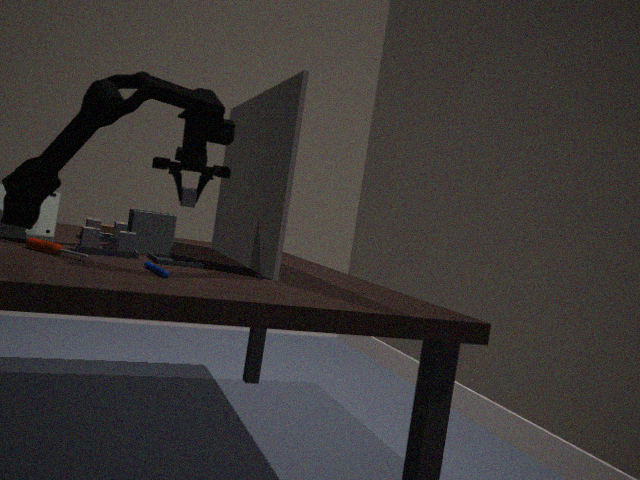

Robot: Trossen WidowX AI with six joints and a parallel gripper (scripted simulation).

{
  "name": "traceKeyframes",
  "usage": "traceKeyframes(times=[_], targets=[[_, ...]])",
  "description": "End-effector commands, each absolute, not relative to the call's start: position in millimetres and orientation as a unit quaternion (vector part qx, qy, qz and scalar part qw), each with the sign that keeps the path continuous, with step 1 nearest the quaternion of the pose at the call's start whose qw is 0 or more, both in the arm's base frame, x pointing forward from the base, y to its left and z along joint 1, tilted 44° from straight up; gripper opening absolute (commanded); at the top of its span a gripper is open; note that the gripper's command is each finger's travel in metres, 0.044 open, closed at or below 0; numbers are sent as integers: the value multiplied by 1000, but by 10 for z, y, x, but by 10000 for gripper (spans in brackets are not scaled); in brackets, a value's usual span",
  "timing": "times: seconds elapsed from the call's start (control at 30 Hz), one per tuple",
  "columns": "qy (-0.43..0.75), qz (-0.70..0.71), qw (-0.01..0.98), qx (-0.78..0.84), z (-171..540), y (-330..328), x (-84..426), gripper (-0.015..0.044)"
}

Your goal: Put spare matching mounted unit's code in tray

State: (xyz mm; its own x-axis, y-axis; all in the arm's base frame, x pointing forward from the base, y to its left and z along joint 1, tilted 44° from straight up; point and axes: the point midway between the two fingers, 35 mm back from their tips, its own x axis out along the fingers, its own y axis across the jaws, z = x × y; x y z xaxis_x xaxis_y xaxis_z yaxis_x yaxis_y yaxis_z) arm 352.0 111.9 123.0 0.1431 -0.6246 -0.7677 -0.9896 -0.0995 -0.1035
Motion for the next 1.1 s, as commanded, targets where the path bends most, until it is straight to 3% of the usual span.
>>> traceKeyframes(times=[0.0, 0.47, 1.07], targets=[[590, 282, 311, -690, 1479, 820, 3525, 0], [600, 267, 274, -703, 2201, -82, 3330, 0], [601, 267, 276, -701, 2145, -149, 3352, 0]])
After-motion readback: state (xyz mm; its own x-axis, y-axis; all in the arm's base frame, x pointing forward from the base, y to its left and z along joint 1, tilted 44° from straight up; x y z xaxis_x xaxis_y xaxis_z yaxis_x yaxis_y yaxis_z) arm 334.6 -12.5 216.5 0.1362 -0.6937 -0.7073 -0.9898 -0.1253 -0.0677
